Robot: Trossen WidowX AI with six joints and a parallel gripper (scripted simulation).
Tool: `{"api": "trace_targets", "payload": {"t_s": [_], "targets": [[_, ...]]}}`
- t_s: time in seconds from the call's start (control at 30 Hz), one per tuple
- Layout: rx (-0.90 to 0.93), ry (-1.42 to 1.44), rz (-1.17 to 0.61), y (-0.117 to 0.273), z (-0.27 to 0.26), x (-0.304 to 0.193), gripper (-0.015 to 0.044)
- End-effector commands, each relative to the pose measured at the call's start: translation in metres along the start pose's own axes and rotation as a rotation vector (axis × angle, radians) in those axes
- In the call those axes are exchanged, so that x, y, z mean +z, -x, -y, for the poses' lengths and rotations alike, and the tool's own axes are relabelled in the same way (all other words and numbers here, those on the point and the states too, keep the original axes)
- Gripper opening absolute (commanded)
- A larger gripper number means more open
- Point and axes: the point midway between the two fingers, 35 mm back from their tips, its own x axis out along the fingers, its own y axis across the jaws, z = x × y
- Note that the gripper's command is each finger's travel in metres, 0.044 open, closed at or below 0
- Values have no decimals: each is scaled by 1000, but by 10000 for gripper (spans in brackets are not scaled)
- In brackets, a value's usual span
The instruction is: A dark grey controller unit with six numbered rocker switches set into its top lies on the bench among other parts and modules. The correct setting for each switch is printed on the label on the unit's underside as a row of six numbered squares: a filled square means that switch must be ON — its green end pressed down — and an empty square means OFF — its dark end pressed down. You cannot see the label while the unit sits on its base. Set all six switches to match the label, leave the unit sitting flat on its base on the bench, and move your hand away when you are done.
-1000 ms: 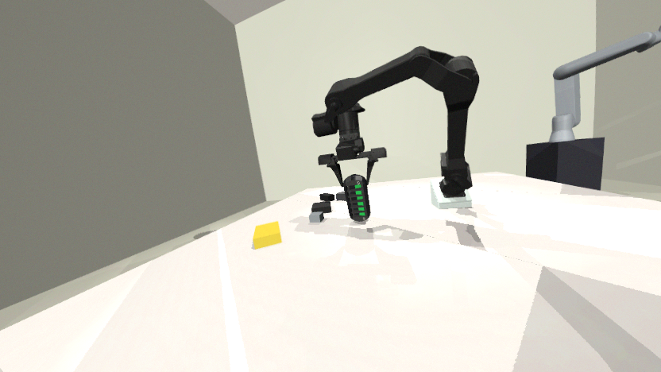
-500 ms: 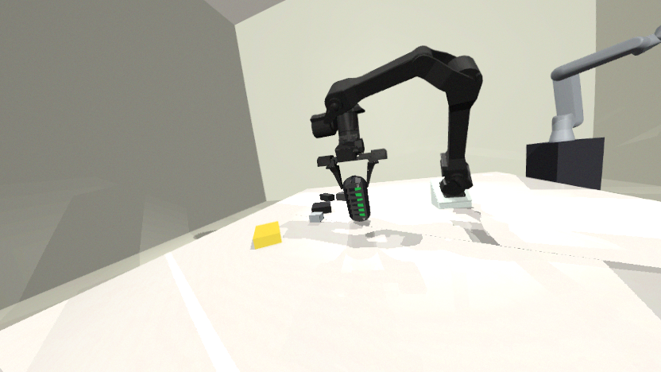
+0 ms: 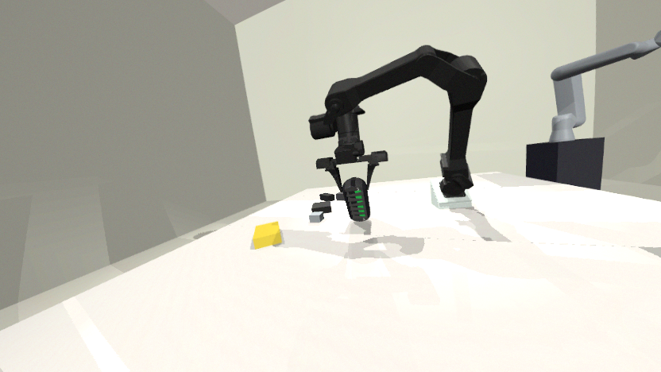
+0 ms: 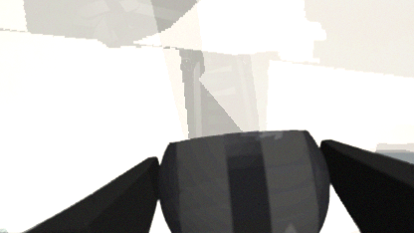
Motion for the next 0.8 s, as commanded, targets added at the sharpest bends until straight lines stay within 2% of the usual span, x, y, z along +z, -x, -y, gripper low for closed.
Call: {"api": "trace_targets", "payload": {"t_s": [0.0, 0.77], "targets": [[12, -2, -1, -5, -2, 2, 338], [12, -1, 0, -15, -2, 18, 338]]}}
